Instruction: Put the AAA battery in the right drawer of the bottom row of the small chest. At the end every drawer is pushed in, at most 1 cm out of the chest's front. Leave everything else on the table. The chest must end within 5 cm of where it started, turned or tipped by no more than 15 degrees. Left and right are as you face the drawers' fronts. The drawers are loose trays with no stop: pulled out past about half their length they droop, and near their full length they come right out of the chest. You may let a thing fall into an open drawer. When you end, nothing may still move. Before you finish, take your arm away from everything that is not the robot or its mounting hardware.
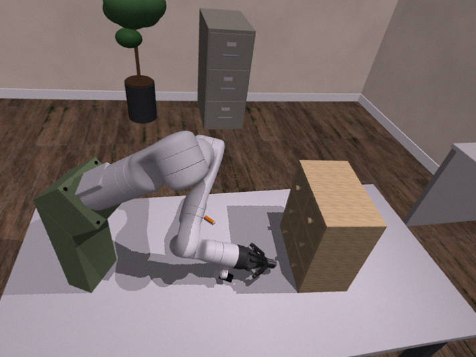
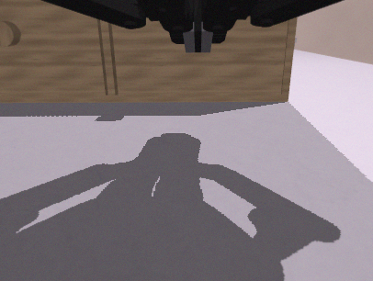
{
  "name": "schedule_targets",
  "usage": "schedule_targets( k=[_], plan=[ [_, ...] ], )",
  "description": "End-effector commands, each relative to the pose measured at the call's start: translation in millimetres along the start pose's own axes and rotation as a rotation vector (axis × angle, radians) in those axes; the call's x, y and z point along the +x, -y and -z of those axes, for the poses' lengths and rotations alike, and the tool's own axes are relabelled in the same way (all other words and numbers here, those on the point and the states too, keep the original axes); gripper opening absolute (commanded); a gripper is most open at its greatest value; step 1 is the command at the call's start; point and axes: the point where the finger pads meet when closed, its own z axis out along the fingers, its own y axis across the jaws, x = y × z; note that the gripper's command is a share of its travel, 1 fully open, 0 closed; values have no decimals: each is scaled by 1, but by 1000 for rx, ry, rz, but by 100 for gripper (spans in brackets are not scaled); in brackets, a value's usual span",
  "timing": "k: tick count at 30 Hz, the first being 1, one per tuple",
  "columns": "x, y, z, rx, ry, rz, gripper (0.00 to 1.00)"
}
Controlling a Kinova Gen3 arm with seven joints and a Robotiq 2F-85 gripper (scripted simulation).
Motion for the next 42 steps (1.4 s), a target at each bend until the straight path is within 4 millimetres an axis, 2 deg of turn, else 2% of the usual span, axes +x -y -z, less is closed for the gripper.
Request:
schedule_targets(
  k=[1, 27, 42],
  plan=[
    [-1, -1, 0, -1, 1, -1, 0],
    [-4, -15, 4, -1, 1, -1, 0],
    [-9, -38, 11, -1, 1, -1, 0]
  ],
)
